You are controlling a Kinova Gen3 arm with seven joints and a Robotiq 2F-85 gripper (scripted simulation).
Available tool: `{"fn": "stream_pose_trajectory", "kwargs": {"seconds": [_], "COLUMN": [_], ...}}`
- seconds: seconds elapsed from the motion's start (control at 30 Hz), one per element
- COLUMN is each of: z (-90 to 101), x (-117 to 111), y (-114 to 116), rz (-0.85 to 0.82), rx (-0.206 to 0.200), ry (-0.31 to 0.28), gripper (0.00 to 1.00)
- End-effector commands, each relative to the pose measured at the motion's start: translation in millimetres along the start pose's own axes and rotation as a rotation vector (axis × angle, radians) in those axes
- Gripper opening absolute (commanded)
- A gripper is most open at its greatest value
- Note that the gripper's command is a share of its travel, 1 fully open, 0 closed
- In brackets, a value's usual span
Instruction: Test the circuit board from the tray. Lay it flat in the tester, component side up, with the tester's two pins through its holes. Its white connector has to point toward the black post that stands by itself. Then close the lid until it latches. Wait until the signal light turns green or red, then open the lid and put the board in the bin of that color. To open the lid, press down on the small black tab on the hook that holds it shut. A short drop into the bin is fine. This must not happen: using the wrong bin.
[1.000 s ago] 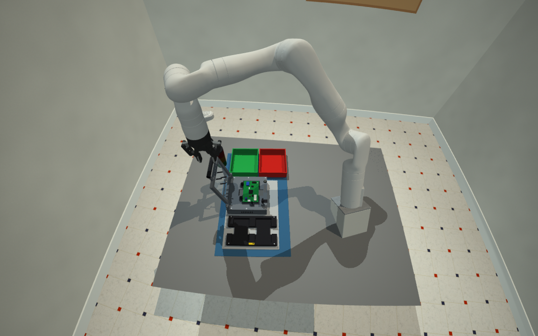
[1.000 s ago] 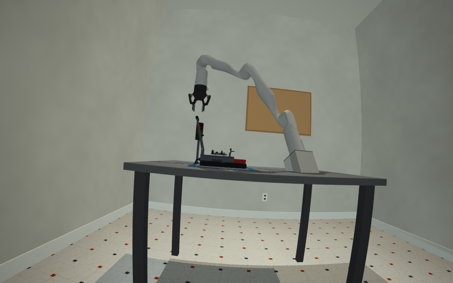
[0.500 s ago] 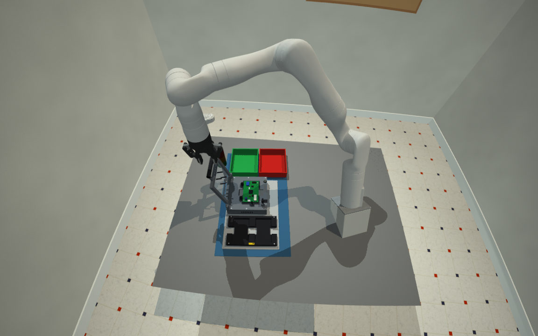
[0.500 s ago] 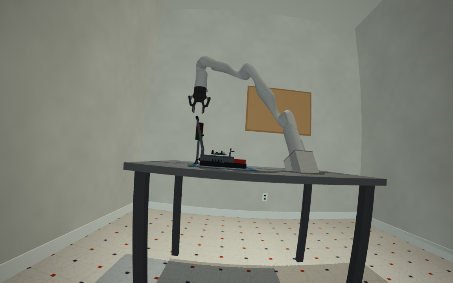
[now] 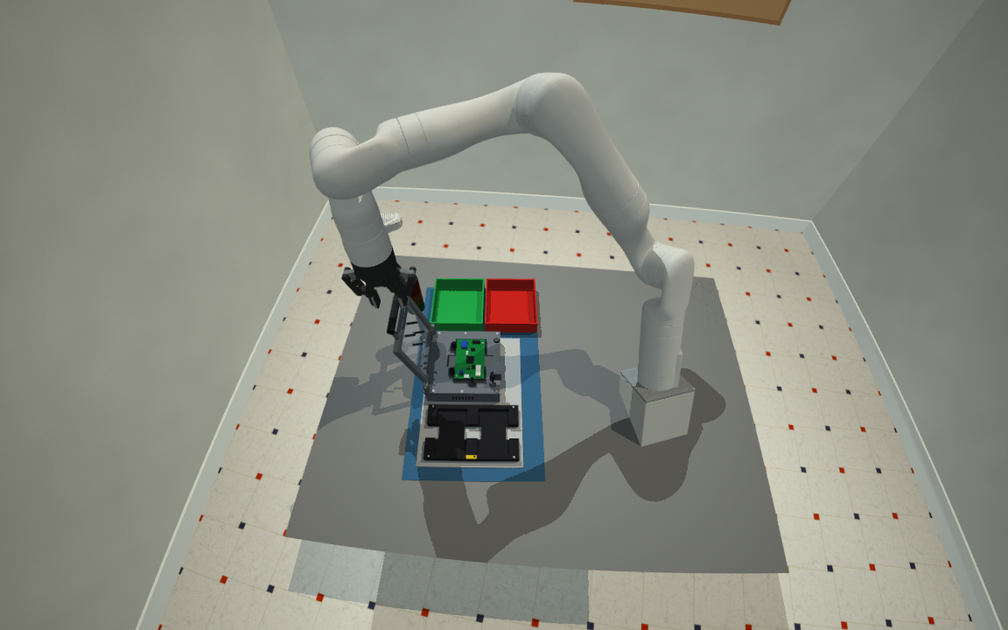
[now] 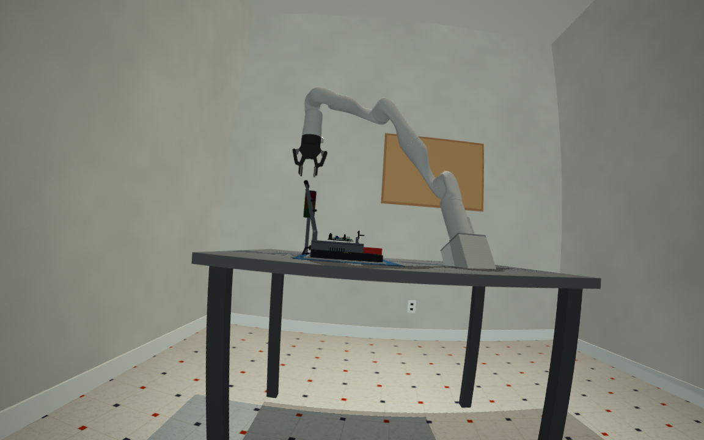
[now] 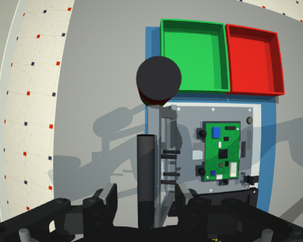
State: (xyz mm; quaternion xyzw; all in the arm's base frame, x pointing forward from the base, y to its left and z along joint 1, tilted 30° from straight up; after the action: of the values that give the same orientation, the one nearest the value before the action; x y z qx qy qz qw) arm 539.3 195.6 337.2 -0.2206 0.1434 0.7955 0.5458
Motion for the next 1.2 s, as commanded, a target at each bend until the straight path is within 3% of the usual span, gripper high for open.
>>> {"fn": "stream_pose_trajectory", "kwargs": {"seconds": [0.0,0.3,0.87,1.17], "z": [1.1,-3.5,-38.7,-40.7], "x": [0.1,0.1,0.2,0.2], "y": [-0.1,-0.2,-0.5,-0.5], "rz": [0.0,0.0,0.0,0.0], "rx": [-0.002,-0.002,-0.002,-0.002], "ry": [-0.001,-0.001,-0.001,-0.001], "gripper": [0.5,0.5,0.5,0.5]}}
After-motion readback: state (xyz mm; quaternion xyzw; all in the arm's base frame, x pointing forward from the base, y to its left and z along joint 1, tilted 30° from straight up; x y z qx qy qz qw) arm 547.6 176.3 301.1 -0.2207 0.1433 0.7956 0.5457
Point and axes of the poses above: the point where the finger pads meet when closed, its own z axis back along the fingers, its own y axis across the jaws, x = y × z, the point moved 5 cm from there along z, back along the fingers, and after that the axes turned 11 degrees about z, right-handed, at the moved point
